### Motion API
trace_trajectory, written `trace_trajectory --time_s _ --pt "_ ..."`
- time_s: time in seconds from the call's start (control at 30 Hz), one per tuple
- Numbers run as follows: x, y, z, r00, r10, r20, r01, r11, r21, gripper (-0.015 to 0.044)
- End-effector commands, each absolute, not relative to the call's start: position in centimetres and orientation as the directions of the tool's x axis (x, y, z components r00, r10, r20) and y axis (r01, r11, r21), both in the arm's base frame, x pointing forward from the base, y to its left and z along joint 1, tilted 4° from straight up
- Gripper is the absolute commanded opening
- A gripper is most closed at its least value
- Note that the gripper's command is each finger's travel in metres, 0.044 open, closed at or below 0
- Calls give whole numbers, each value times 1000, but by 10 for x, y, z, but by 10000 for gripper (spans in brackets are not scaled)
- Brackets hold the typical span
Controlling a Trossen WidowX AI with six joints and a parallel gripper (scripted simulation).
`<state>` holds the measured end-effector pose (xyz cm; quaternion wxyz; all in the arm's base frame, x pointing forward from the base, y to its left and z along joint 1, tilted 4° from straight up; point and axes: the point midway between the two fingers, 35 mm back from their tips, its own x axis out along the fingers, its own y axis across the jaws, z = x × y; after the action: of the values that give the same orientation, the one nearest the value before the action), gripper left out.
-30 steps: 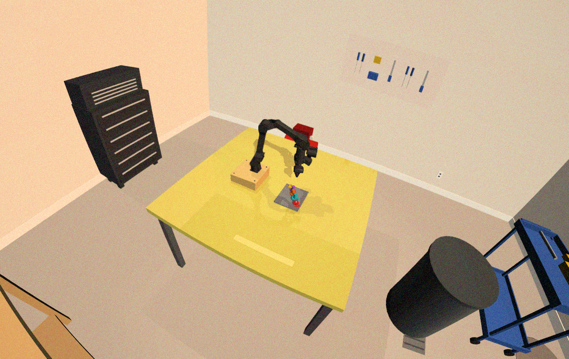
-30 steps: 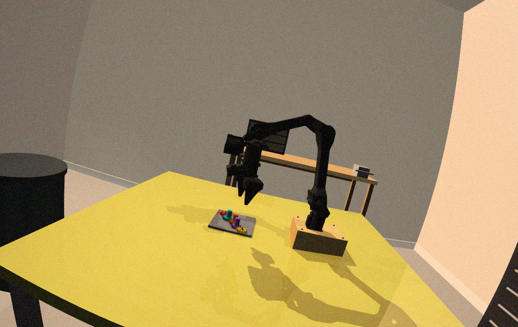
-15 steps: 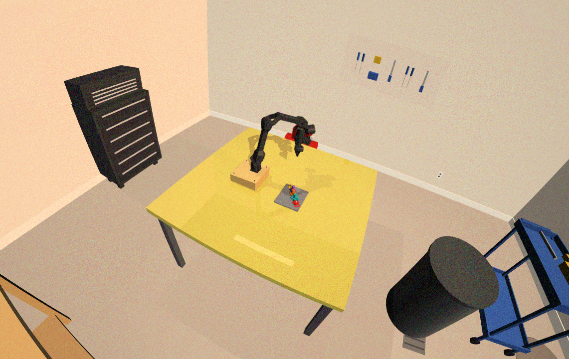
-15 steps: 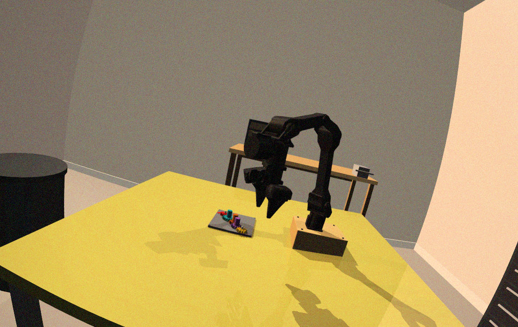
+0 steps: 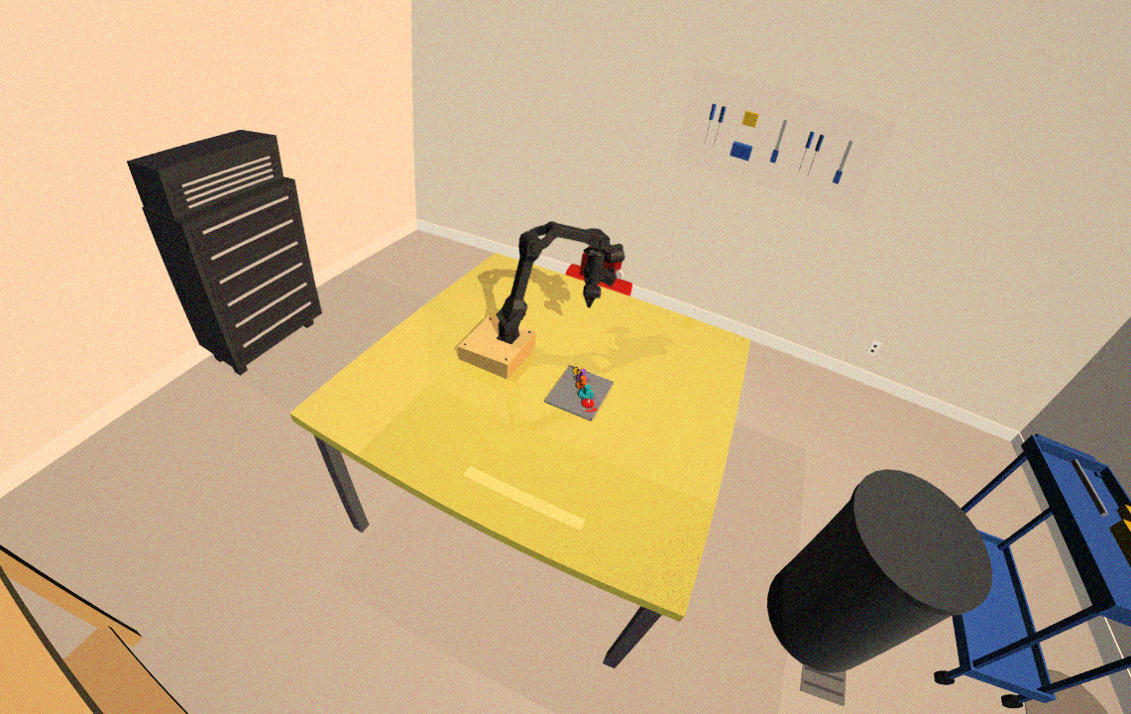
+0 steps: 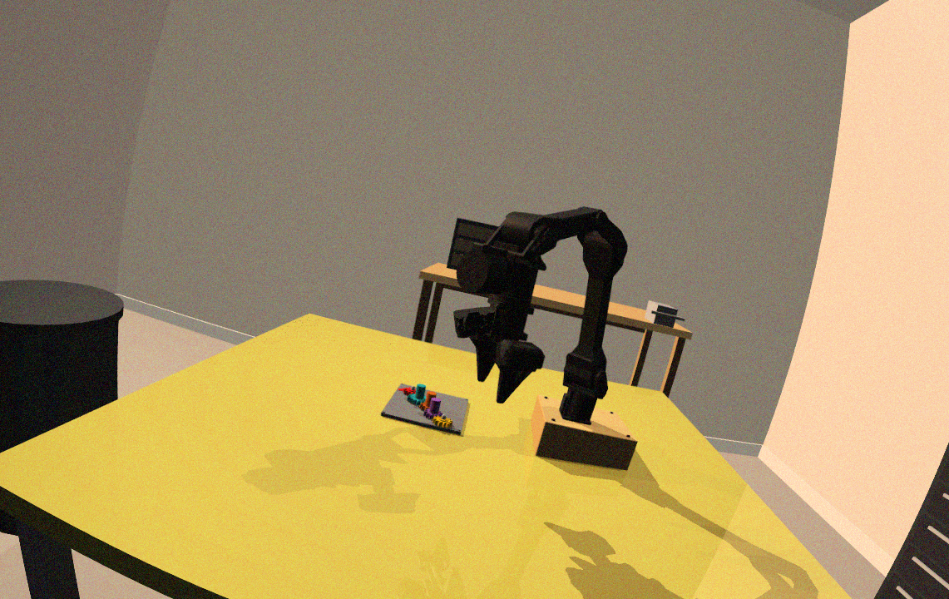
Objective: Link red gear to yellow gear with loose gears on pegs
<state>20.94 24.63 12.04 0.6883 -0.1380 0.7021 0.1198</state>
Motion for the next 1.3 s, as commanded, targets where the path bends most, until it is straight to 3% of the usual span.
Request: trace_trajectory --time_s 0.0,1.27 --pt "208 247 121 -20 -26 -999 -355 935 -17 440" --pt "208 247 121 -20 -26 -999 -355 935 -17 440"
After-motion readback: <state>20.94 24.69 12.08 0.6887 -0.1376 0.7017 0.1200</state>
